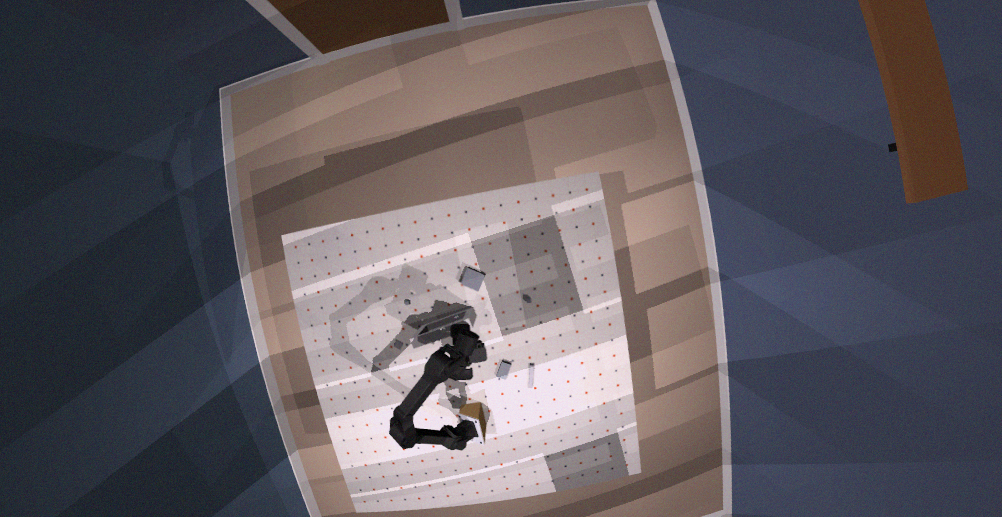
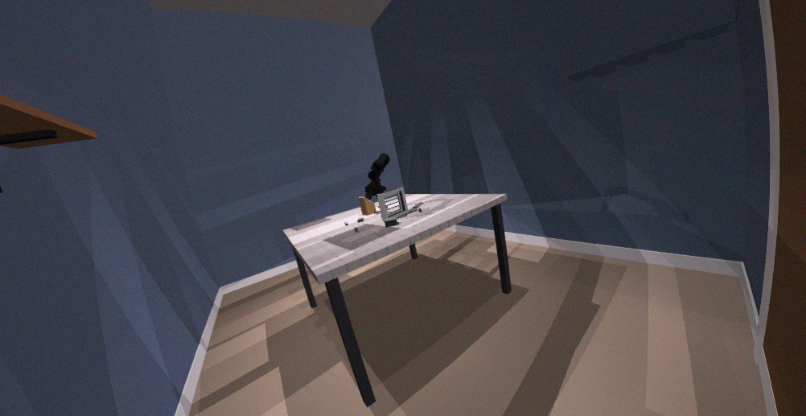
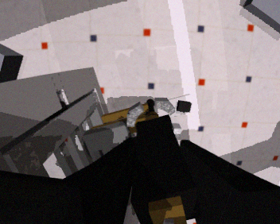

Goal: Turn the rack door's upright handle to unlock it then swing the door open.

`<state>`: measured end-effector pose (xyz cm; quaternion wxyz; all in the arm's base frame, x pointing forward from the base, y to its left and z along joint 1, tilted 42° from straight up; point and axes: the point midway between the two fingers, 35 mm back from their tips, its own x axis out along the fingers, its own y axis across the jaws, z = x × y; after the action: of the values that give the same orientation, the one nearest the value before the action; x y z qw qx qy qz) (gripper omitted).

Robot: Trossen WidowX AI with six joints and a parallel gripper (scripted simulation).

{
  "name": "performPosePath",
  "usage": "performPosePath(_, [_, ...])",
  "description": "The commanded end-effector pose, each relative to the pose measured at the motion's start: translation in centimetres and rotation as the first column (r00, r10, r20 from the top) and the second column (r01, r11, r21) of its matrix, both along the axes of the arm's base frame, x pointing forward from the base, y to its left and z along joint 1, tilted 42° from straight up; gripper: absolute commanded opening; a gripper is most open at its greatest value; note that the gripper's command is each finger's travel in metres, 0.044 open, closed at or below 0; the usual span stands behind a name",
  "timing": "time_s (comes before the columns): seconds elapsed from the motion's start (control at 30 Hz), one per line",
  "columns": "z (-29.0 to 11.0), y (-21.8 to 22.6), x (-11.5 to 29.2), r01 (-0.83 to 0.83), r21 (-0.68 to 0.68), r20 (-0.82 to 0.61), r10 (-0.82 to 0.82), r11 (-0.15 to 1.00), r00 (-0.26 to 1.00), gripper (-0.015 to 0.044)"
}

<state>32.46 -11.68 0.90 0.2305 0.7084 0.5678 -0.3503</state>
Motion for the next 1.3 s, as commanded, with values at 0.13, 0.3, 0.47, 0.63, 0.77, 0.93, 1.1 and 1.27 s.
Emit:
performPosePath(0.13, [0.08, 0.18, 0.05, 0.016, 0.01, -0.012, -0.016, 1.0, 1.0, 0.0277])
performPosePath(0.3, [0.08, 0.18, 0.05, -0.077, -0.006, 0.068, 0.077, 0.997, 0.995, 0.0287])
performPosePath(0.47, [0.08, 0.18, 0.05, -0.255, -0.06, 0.219, 0.262, 0.965, 0.94, 0.0287])
performPosePath(0.63, [0.07, 0.17, 0.05, -0.414, -0.141, 0.352, 0.436, 0.899, 0.828, 0.0287])
performPosePath(0.77, [0.06, 0.16, 0.05, -0.52, -0.22, 0.44, 0.56, 0.826, 0.702, 0.0287])
performPosePath(0.93, [0.05, 0.17, 0.04, -0.619, -0.334, 0.52, 0.687, 0.711, 0.508, 0.0287])
performPosePath(1.1, [0.04, 0.19, 0.02, -0.677, -0.455, 0.563, 0.776, 0.578, 0.284, 0.0287])
performPosePath(1.27, [0.05, 0.19, 0.02, -0.689, -0.58, 0.568, 0.822, 0.436, 0.043, 0.0287])
